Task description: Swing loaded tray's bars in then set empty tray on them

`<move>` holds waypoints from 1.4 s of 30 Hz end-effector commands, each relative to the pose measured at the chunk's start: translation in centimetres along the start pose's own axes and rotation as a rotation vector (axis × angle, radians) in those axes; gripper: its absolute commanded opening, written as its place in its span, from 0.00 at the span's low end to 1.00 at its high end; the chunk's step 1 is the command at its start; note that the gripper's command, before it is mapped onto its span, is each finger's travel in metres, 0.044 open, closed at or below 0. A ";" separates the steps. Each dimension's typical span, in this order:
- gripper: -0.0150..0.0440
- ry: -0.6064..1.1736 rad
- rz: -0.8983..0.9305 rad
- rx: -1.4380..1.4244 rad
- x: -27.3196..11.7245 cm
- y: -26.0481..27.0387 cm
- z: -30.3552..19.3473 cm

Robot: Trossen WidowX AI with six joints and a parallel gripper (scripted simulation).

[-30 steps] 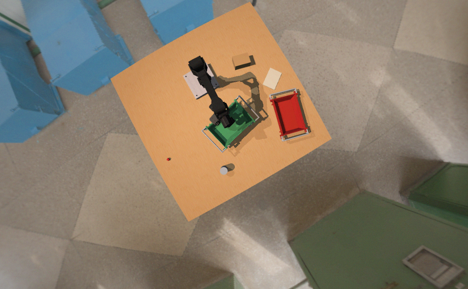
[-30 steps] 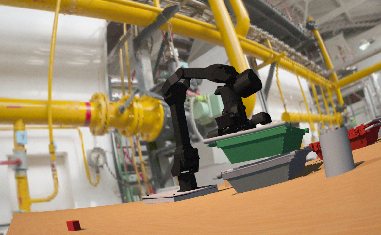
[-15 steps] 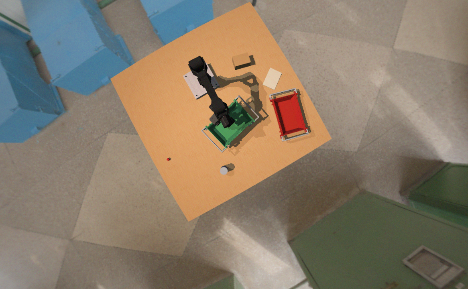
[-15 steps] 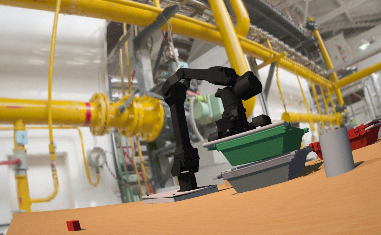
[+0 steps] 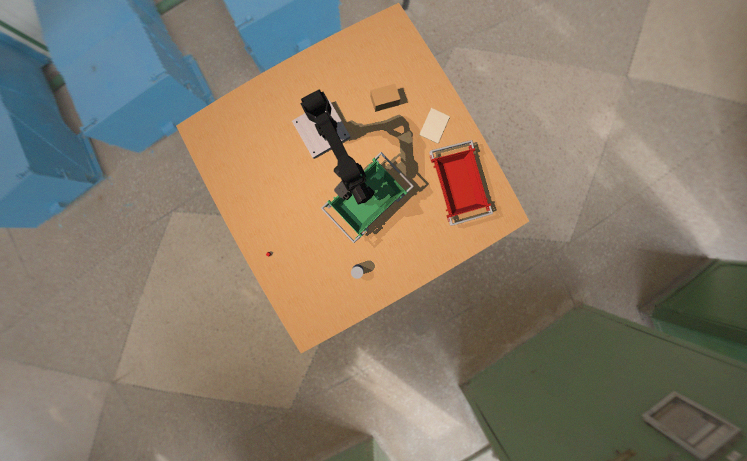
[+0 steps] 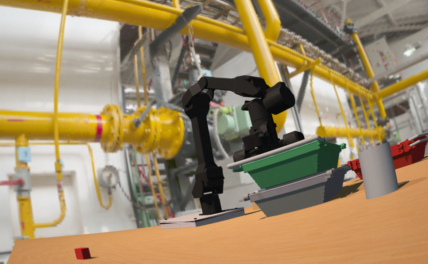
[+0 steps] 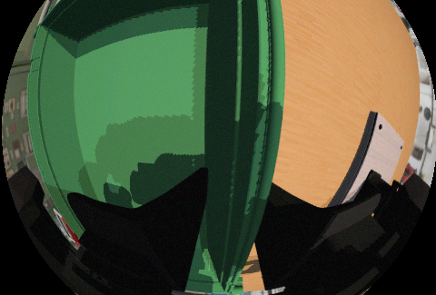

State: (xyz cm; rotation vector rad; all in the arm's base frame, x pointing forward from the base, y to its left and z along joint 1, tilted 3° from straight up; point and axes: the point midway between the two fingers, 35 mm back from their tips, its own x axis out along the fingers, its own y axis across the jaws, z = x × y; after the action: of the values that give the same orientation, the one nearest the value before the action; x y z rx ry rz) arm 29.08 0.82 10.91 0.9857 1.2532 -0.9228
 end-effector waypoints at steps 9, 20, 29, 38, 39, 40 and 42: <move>0.73 0.000 -0.010 -0.001 0.2 -0.2 0.0; 1.00 0.000 -0.010 -0.001 0.2 -0.2 0.0; 1.00 0.001 -0.005 0.000 -0.4 0.0 0.0; 1.00 0.001 -0.006 -0.001 -4.6 0.5 0.1; 1.00 0.001 -0.007 -0.001 -5.1 0.5 0.1; 1.00 0.001 -0.007 -0.001 -5.6 0.5 0.1; 1.00 0.001 -0.007 -0.001 -6.6 0.5 0.1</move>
State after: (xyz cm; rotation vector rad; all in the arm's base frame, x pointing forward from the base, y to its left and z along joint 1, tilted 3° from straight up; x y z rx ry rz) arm 29.14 1.01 16.15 0.9793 1.2630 -0.9262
